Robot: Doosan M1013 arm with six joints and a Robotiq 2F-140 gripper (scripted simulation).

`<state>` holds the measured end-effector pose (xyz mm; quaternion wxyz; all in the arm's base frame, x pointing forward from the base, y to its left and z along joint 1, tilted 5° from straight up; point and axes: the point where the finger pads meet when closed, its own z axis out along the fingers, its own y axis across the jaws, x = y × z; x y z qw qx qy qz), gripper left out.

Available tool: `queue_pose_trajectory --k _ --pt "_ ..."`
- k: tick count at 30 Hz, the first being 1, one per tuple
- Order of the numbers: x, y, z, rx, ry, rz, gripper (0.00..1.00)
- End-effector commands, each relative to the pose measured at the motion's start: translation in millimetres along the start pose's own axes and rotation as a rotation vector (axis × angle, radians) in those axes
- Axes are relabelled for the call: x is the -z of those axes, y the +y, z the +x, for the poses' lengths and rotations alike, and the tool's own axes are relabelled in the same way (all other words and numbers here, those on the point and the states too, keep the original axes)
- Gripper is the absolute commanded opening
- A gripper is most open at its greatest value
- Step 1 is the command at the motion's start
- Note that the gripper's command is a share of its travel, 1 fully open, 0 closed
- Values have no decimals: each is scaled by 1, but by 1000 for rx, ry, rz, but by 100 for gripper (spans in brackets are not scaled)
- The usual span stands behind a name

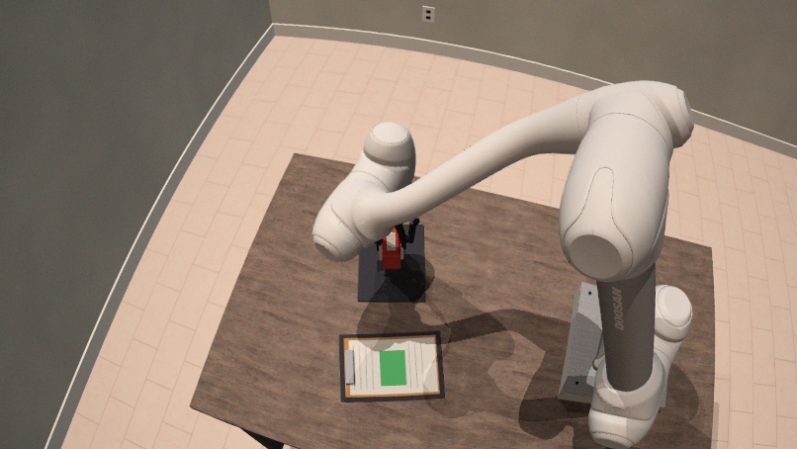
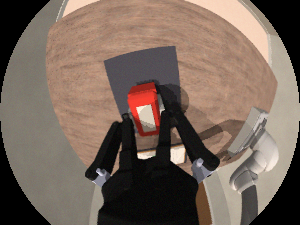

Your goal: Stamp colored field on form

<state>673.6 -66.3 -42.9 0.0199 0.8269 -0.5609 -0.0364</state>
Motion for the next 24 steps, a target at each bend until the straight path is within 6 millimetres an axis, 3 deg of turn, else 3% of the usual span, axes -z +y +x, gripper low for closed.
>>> queue_pose_trajectory --k 1,16,24 --pt "0 0 0 0 0 0 16" --pt "8 0 0 0 0 0 16" --pt "39 0 0 0 0 0 16"
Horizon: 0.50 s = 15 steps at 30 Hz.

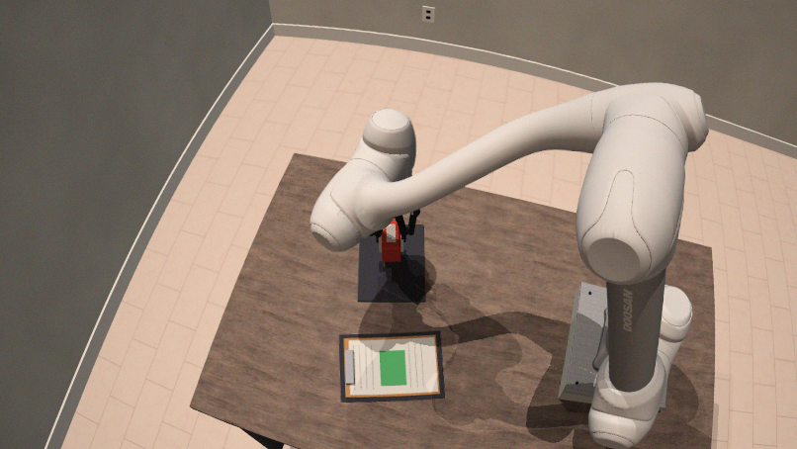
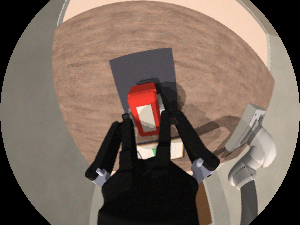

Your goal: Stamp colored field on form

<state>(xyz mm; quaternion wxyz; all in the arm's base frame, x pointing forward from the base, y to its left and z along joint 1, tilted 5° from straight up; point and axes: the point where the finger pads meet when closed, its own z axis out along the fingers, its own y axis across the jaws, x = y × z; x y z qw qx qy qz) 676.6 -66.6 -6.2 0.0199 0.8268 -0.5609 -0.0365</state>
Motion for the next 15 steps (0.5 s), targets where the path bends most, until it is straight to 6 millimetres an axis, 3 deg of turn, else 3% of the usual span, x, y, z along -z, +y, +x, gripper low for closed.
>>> queue_pose_trajectory --k 1,11,13,15 --pt "3 0 0 0 0 0 16" --pt "3 0 -1 0 0 0 16" --pt "4 -4 -18 2 0 0 16" --pt "5 -13 -65 6 0 1 16"
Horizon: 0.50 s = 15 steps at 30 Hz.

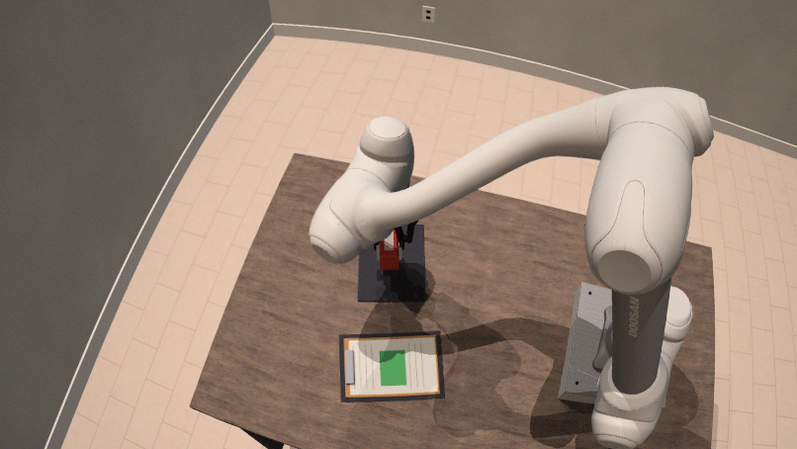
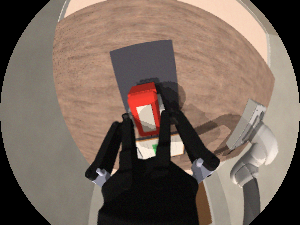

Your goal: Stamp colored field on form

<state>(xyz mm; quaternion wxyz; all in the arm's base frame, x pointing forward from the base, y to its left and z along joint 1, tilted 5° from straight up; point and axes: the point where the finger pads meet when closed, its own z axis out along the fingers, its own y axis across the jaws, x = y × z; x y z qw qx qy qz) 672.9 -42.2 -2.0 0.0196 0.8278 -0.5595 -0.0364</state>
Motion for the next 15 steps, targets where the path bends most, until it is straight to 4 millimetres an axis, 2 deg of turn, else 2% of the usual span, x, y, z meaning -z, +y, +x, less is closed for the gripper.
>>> queue_pose_trajectory --k 1,9,11,12,13,15 --pt "1 -11 -69 5 1 1 16" --pt "0 -1 -214 22 0 0 16" --pt "0 -1 -214 22 0 0 16" --pt "0 2 -263 22 0 0 16" --pt "0 3 -274 22 0 0 16" --pt "0 3 -275 22 0 0 16"
